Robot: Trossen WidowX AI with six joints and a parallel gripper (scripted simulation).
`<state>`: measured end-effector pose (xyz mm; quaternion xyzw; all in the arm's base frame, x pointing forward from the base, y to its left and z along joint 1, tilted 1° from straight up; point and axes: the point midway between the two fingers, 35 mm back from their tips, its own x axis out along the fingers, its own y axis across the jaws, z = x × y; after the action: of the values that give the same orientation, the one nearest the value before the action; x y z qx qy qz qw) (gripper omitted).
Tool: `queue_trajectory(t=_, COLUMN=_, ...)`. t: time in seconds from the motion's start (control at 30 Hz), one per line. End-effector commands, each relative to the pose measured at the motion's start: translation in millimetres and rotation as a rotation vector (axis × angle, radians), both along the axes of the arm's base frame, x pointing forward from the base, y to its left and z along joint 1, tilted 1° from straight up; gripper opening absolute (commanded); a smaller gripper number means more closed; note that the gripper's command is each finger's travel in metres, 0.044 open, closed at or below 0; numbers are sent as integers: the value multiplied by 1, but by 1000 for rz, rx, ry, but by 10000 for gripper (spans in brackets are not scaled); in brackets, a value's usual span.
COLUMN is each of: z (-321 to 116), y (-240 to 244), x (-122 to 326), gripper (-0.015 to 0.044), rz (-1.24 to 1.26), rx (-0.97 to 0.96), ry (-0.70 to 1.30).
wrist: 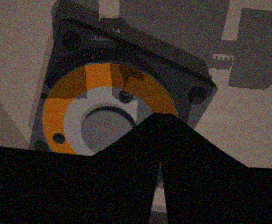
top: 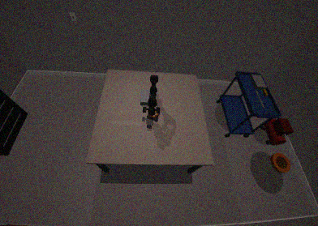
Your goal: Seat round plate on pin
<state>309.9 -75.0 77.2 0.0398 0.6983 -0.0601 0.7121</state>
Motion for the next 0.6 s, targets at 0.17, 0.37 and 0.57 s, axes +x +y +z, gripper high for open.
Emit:
queue_trajectory(t=0.17, z=-27, y=-2, x=-2, gripper=0, rz=-21, rx=9, ry=8)
queue_trajectory(t=0.37, z=-52, y=-2, x=-2, gripper=0, rz=-21, rx=9, ry=8)
queue_trajectory(t=0.57, z=-52, y=-1, x=-2, gripper=0, rz=-21, rx=9, ry=8)
